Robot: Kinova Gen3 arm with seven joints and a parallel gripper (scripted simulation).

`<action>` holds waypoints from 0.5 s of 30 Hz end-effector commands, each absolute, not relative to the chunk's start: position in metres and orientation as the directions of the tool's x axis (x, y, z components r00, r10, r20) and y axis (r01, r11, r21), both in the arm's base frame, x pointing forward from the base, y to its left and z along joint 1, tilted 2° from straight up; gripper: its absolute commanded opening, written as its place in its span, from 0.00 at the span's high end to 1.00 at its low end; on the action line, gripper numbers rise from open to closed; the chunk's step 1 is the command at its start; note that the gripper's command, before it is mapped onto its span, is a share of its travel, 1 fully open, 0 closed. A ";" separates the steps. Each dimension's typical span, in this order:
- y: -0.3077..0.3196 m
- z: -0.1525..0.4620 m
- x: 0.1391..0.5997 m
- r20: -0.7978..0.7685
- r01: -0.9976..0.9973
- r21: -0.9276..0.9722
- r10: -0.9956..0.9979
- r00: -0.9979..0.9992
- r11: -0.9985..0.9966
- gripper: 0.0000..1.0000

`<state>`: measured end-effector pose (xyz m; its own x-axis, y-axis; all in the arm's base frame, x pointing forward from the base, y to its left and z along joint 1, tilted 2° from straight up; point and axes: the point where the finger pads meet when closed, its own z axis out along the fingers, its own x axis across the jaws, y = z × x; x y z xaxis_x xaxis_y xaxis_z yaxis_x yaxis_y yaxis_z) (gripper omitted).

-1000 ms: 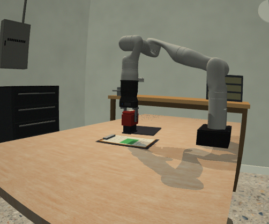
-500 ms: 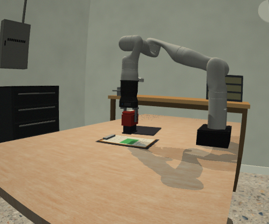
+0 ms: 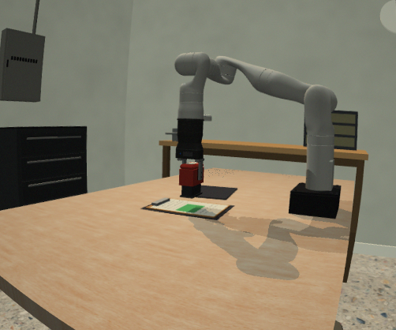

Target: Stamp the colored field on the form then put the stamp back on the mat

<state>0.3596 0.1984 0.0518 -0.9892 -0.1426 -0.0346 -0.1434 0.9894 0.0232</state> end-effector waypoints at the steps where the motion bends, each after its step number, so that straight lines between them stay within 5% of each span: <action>1: 0.198 0.050 0.359 -0.035 -0.141 0.024 -0.141 -0.989 0.990 0.42; 15: 0.199 0.022 0.360 -0.035 -0.143 0.024 -0.142 -0.989 0.989 0.42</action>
